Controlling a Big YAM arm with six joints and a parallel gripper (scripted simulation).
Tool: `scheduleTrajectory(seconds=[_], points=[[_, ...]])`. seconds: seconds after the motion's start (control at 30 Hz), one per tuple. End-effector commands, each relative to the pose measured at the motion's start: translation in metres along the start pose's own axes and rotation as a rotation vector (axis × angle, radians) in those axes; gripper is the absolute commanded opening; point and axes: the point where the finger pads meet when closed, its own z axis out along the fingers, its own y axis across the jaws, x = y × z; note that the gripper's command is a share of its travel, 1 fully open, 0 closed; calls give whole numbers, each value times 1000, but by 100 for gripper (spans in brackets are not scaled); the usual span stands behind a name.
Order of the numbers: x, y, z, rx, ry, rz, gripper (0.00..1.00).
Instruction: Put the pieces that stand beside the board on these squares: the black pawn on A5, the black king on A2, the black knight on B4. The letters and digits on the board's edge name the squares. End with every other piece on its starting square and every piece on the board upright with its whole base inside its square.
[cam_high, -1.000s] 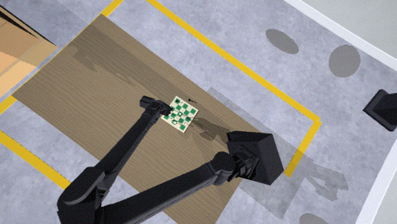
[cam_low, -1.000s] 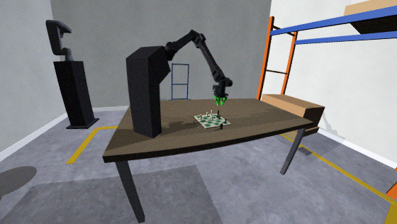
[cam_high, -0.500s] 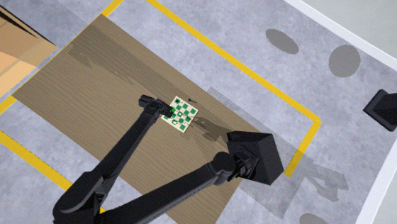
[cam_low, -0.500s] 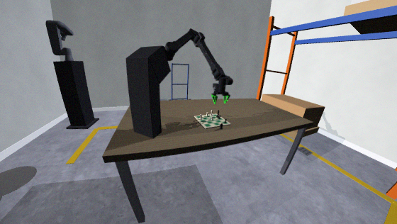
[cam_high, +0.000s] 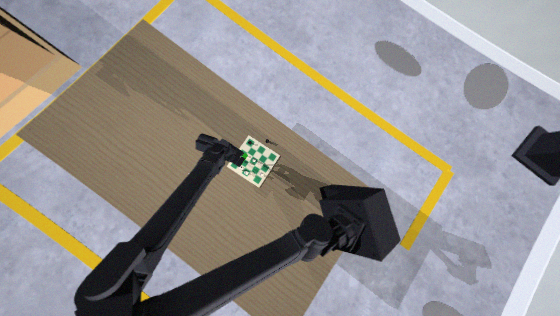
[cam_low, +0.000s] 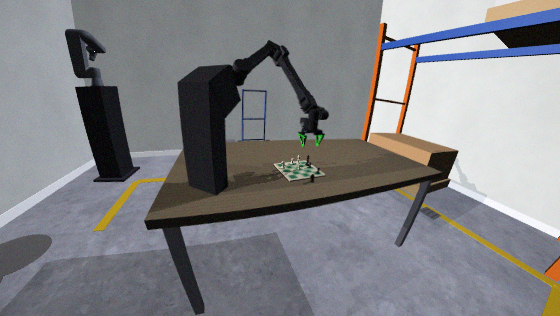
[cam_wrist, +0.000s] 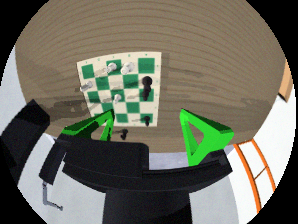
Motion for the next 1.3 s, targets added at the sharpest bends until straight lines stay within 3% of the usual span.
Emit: scheduleTrajectory(seconds=[0.0,0.1,0.33,0.4,0.47,0.7,0.87,0.97,1.0,1.1,1.23,1.27], points=[[2,5,4,-15,-2,15,100],[16,-2,-3,14,8,64,100],[54,11,4,10,10,429,100],[54,11,4,10,10,429,100],[71,19,6,9,12,599,100],[135,48,13,-14,4,951,100],[169,69,15,-31,8,1235,100],[170,73,18,-36,10,1294,100],[152,66,23,-39,11,1441,100],[166,81,28,-45,20,1600,100],[174,85,26,-19,16,1776,100],[174,85,26,-12,13,1818,35]])
